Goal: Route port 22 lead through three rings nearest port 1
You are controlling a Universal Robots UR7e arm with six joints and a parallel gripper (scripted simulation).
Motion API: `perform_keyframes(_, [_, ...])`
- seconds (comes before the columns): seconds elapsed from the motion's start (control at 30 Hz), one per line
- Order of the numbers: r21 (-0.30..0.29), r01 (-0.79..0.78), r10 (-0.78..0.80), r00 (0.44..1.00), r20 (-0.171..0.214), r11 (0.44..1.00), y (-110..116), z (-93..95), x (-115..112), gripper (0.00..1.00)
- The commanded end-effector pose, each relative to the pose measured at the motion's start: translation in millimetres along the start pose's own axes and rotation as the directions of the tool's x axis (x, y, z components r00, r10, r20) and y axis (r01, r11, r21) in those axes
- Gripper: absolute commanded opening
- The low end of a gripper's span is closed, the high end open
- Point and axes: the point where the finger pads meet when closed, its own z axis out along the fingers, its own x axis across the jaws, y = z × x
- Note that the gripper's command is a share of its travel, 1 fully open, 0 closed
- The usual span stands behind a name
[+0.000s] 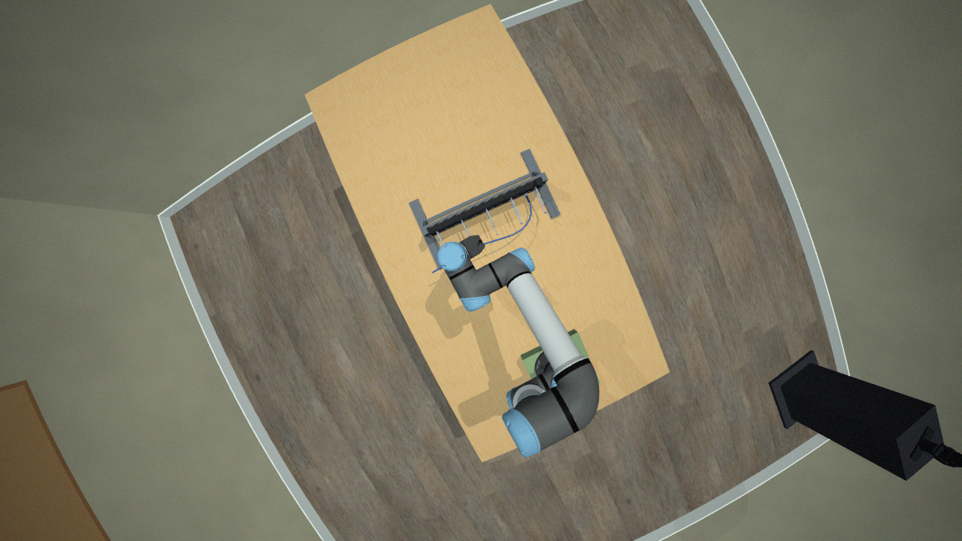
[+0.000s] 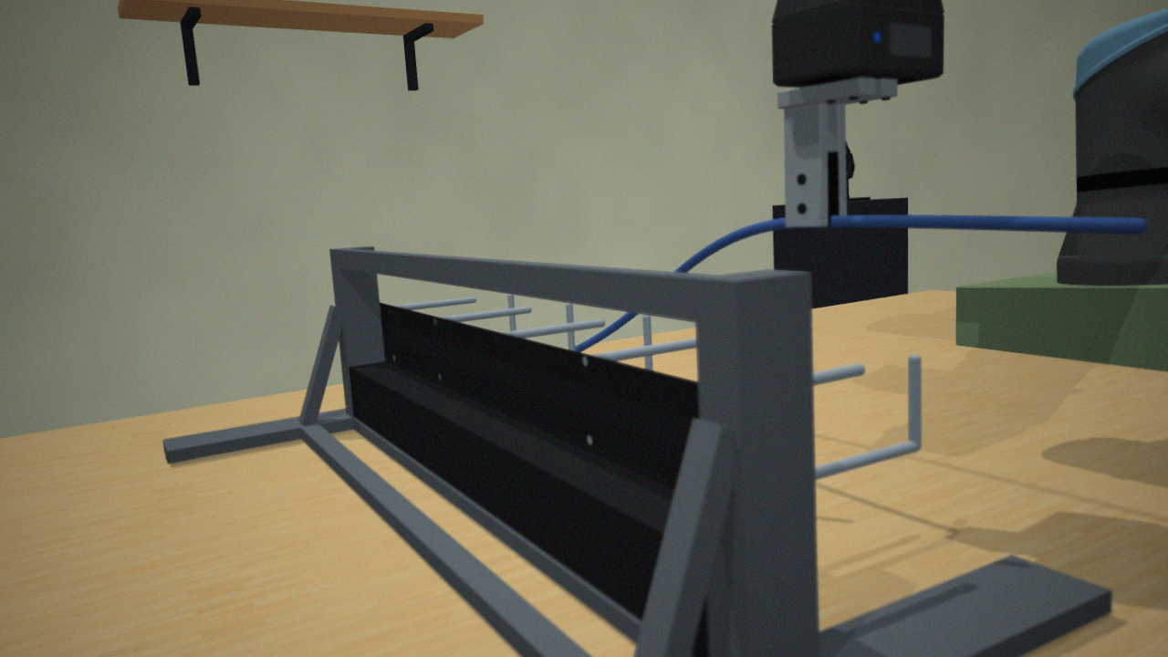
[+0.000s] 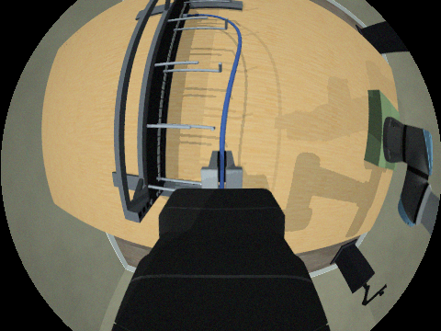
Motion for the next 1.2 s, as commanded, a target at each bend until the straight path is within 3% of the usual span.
perform_keyframes(0.0, [0.000, -0.066, 0.066, 0.998, 0.001, 0.998, 10.3, -10.1, -22.0, 0.00])
perform_keyframes(0.37, [0.000, -0.105, 0.105, 0.994, 0.001, 0.994, 16.9, -15.8, -35.0, 0.00])
perform_keyframes(1.17, [0.000, -0.107, 0.107, 0.994, 0.001, 0.994, 17.2, -16.0, -35.4, 0.00])
